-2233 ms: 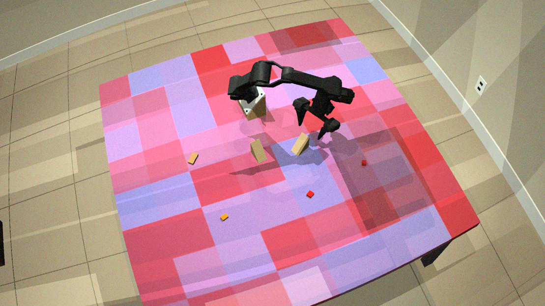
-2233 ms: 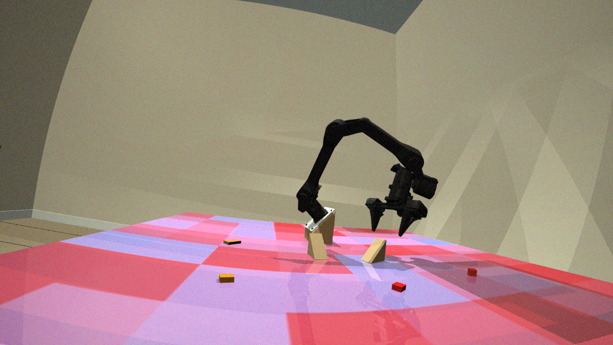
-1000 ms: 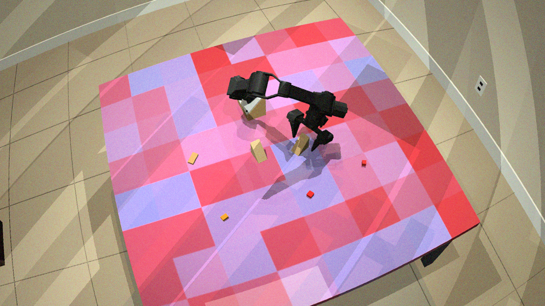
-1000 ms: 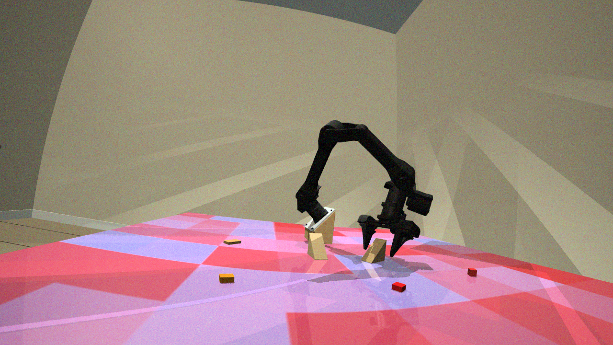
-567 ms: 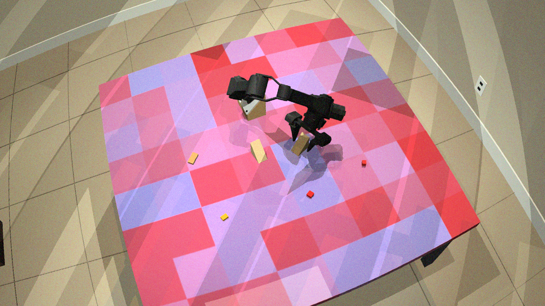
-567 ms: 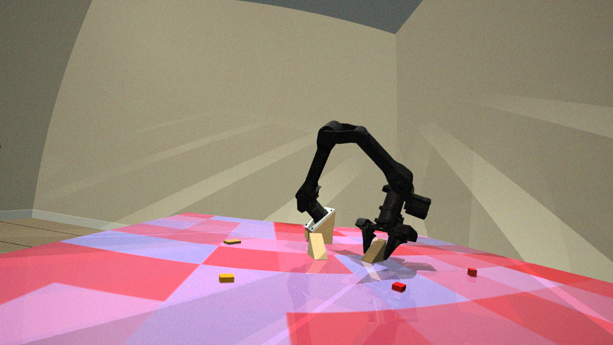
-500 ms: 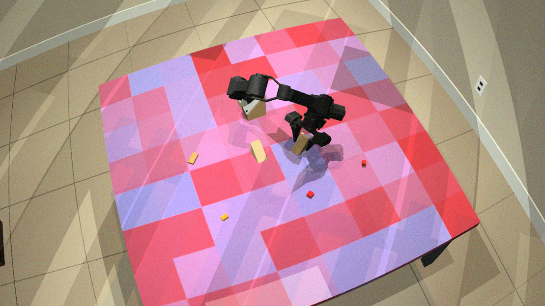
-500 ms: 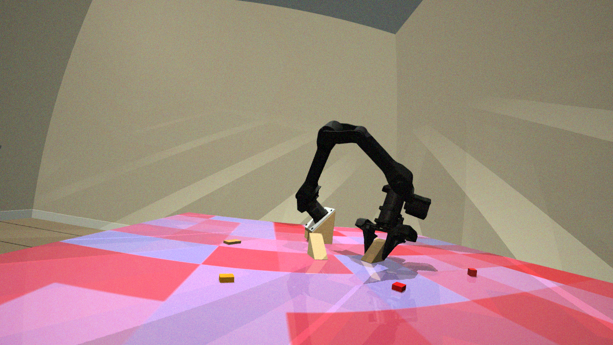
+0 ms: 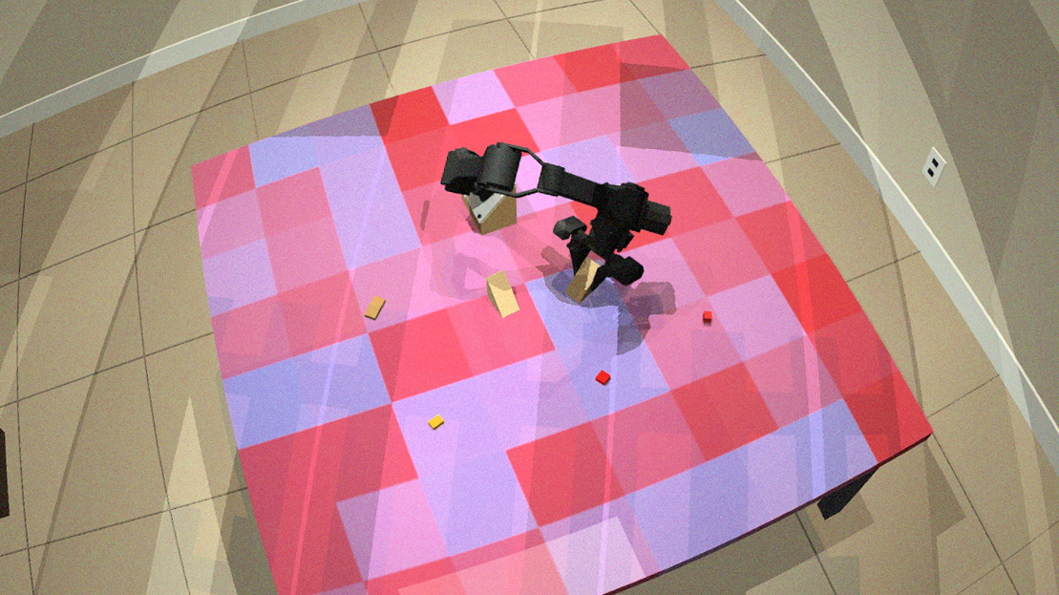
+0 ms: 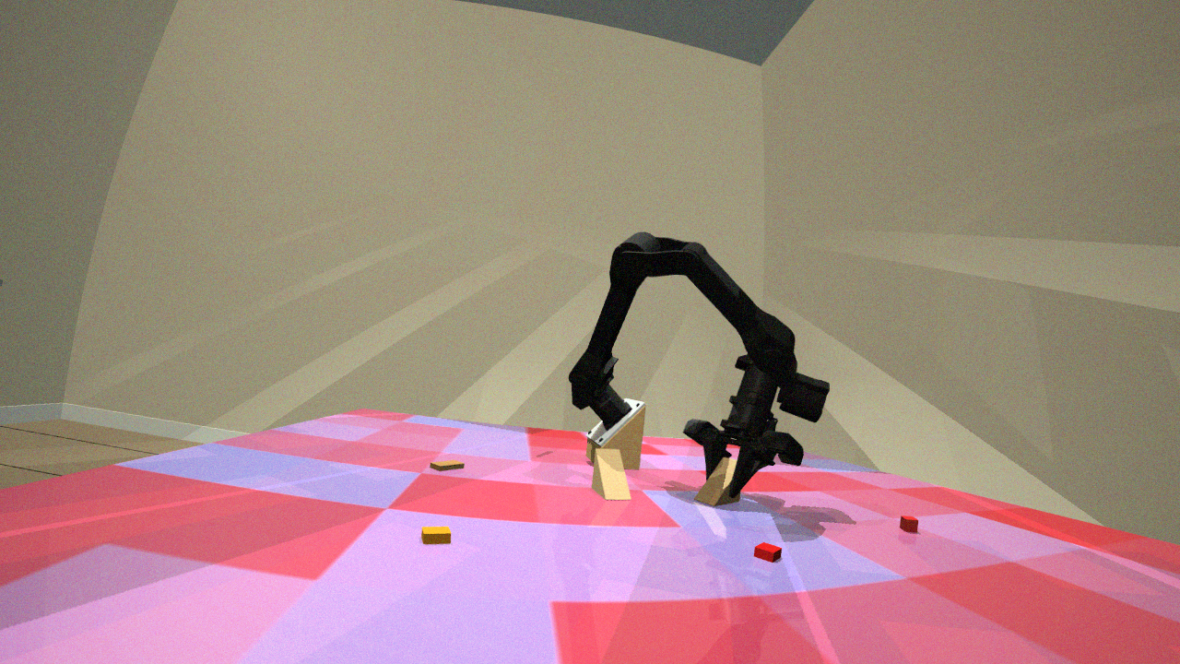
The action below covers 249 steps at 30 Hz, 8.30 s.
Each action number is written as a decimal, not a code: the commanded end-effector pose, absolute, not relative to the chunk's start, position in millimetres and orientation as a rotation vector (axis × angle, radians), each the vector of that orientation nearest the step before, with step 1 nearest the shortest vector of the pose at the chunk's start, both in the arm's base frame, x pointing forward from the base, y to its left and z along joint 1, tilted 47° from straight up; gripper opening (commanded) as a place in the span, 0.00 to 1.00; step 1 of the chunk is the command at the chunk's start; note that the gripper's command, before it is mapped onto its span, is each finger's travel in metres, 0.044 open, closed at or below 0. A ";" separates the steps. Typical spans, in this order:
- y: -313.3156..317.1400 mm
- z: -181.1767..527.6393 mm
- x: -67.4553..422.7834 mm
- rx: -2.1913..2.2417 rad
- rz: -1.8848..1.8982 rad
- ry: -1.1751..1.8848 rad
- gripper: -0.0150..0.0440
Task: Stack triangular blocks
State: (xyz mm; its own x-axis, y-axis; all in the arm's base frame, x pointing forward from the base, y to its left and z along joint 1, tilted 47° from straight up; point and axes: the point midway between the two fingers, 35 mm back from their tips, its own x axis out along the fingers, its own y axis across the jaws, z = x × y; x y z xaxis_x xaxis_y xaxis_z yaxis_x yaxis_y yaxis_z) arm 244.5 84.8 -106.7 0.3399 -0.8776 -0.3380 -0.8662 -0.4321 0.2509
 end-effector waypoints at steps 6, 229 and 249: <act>86.2 -99.8 245.7 2.553 -0.813 -1.688 0.25; 108.0 21.7 272.4 1.766 -1.527 -0.697 0.25; 105.7 64.9 281.1 1.681 -1.605 -0.471 0.25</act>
